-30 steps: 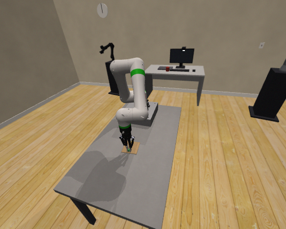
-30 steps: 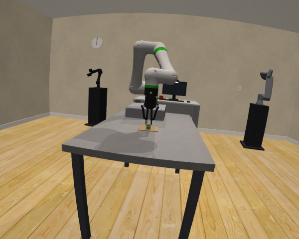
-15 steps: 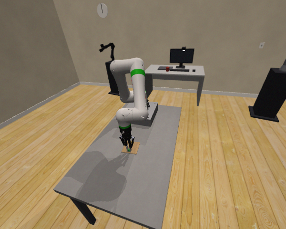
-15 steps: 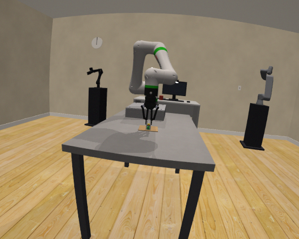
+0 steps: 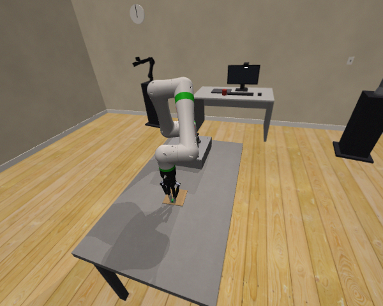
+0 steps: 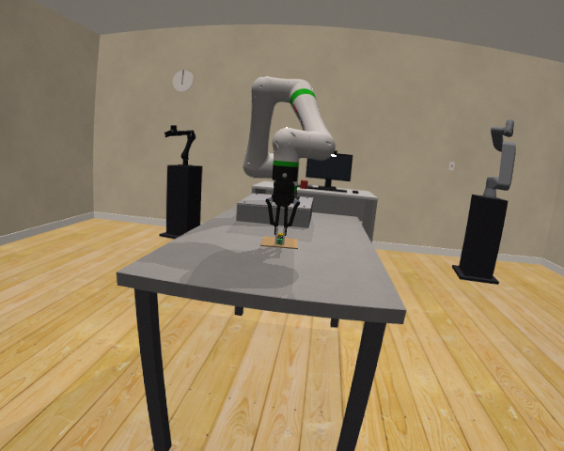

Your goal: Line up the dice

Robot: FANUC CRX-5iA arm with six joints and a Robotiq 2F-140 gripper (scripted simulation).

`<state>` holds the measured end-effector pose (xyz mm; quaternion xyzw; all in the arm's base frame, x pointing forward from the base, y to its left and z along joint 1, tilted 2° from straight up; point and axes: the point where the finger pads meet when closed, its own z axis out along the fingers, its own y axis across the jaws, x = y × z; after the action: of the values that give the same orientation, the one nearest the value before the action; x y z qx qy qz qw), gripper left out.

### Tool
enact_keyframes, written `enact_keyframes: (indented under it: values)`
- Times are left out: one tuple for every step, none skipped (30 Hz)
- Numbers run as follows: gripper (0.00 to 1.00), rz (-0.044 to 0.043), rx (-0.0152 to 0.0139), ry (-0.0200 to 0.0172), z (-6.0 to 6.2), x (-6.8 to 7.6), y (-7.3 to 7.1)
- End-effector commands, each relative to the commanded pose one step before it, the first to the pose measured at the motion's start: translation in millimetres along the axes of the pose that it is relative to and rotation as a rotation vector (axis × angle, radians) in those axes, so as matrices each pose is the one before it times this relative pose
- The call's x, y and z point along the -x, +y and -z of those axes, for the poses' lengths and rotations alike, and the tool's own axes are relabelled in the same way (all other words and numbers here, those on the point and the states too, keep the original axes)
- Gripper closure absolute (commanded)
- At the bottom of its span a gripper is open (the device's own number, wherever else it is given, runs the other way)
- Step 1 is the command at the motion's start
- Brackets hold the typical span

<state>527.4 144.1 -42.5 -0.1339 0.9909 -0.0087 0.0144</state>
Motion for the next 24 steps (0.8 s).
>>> enact_keyframes:
  values:
    - [0.91,-0.00003,-0.00006,-0.00042,0.18,0.2,-0.01]
    - [0.91,0.0,0.0,0.0,0.0,0.0,0.0]
    - [0.91,0.0,0.0,0.0,0.0,0.0,0.0]
    - [0.91,0.0,0.0,0.0,0.0,0.0,0.0]
    - [0.91,0.0,0.0,0.0,0.0,0.0,0.0]
    - [0.91,0.0,0.0,0.0,0.0,0.0,0.0]
    - [0.91,0.0,0.0,0.0,0.0,0.0,0.0]
    - [0.91,0.0,0.0,0.0,-0.02,0.0,0.0]
    - [0.91,0.0,0.0,0.0,-0.04,0.0,0.0]
    - [0.91,0.0,0.0,0.0,-0.07,0.0,0.0]
    - [0.91,0.0,0.0,0.0,0.0,0.0,0.0]
    - [0.91,0.0,0.0,0.0,0.0,0.0,0.0]
    - [0.91,0.0,0.0,0.0,-0.11,0.0,0.0]
    - [0.91,0.0,0.0,0.0,-0.15,0.0,0.0]
    - [0.91,0.0,0.0,0.0,-0.19,0.0,0.0]
    - [0.91,0.0,0.0,0.0,-0.22,0.0,0.0]
    - [0.91,0.0,0.0,0.0,-0.25,0.0,0.0]
    - [0.91,0.0,0.0,0.0,-0.27,0.0,0.0]
    - [0.91,0.0,0.0,0.0,-0.29,0.0,0.0]
    - [0.91,0.0,0.0,0.0,-0.3,0.0,0.0]
    - [0.91,0.0,0.0,0.0,-0.3,0.0,0.0]
    - [0.91,0.0,0.0,0.0,-0.29,0.0,0.0]
    - [0.91,0.0,0.0,0.0,-0.27,0.0,0.0]
    - [0.91,0.0,0.0,0.0,-0.25,0.0,0.0]
